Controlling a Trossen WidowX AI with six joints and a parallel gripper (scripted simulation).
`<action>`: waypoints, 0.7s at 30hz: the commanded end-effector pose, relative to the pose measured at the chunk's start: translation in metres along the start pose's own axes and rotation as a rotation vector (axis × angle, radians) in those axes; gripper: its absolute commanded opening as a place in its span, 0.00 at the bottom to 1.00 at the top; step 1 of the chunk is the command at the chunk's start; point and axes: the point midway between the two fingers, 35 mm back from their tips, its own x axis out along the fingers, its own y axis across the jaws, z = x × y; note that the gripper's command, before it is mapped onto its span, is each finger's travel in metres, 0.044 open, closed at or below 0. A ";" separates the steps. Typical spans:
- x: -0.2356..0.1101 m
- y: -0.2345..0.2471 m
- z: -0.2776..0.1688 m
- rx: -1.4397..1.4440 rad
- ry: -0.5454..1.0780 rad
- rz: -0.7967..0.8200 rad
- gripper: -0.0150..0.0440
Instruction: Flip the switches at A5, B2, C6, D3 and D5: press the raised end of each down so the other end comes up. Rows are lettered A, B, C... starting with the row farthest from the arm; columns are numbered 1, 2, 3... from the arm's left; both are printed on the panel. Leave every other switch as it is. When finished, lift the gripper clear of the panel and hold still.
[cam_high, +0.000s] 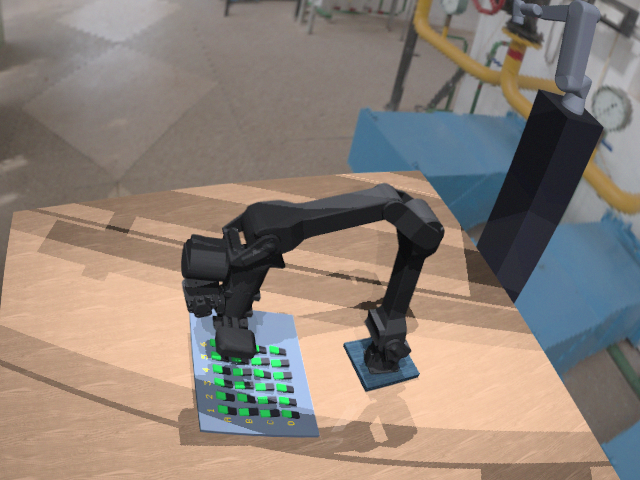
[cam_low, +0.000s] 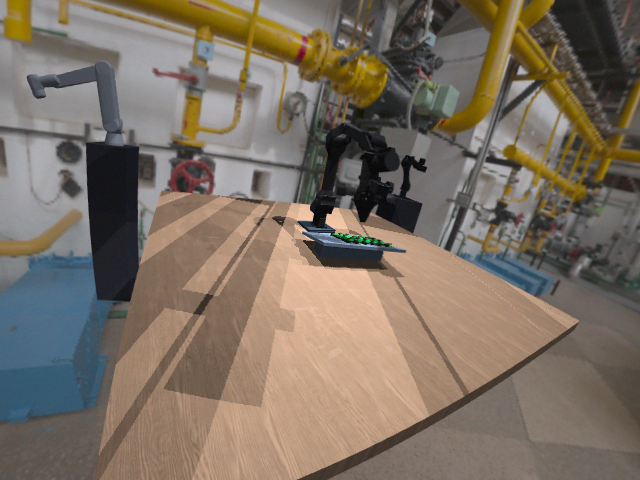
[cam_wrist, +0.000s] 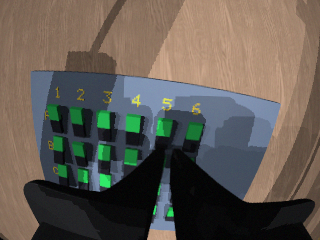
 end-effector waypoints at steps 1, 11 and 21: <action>0.030 0.000 -0.003 -0.005 0.044 0.003 0.25; 0.040 0.000 -0.004 -0.005 0.044 0.003 0.25; 0.050 0.000 -0.004 -0.005 0.043 0.003 0.25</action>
